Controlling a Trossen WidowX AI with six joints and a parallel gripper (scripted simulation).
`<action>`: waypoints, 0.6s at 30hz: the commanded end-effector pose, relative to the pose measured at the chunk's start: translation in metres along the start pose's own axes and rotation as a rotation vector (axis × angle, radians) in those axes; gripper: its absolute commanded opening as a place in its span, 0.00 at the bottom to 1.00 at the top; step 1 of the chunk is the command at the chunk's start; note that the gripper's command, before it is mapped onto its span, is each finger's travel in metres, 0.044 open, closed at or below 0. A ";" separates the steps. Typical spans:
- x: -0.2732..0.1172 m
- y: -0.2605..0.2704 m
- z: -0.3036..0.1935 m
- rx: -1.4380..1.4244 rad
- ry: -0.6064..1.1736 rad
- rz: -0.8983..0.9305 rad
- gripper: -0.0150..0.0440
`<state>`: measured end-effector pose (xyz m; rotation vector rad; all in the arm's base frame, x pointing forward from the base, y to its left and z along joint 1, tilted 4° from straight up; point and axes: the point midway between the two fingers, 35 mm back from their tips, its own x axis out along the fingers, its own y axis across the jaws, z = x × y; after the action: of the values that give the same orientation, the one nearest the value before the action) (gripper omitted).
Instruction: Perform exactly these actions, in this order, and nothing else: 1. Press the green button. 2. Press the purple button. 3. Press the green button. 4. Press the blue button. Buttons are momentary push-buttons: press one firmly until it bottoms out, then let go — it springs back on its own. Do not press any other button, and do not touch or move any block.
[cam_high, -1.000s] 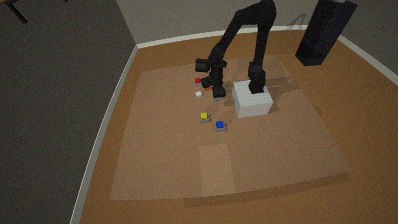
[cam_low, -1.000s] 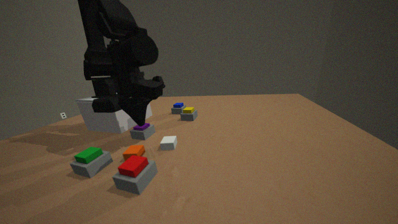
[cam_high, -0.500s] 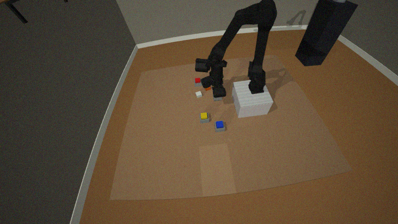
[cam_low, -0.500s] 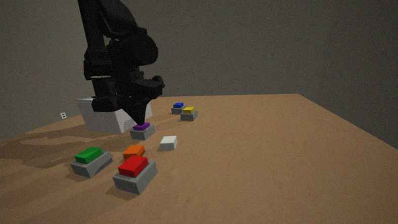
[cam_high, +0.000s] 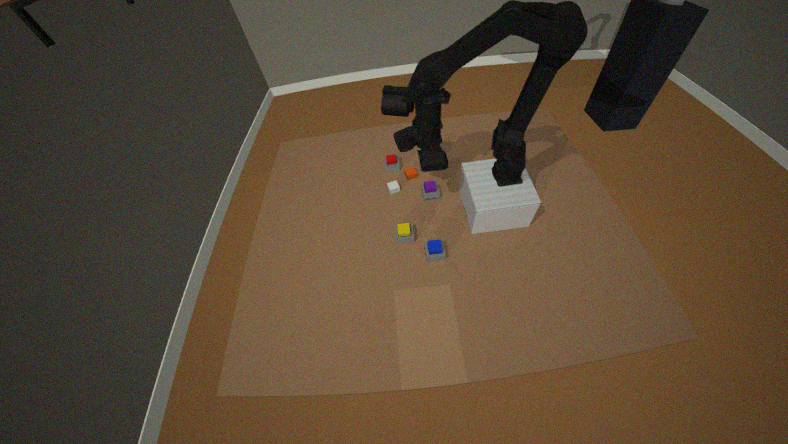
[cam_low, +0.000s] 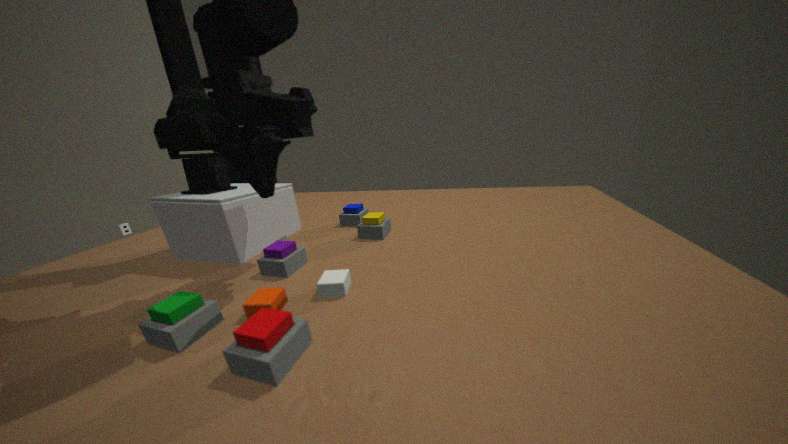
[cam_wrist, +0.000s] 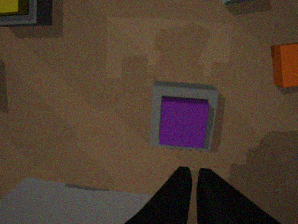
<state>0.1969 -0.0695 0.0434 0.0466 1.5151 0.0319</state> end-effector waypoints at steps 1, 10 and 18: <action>-0.015 0.001 -0.002 -0.002 0.000 0.000 0.29; -0.018 -0.066 0.002 -0.002 0.001 -0.009 0.29; -0.017 -0.138 -0.017 -0.003 0.002 -0.013 0.29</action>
<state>0.1847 -0.1901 0.0547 0.0417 1.5165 0.0146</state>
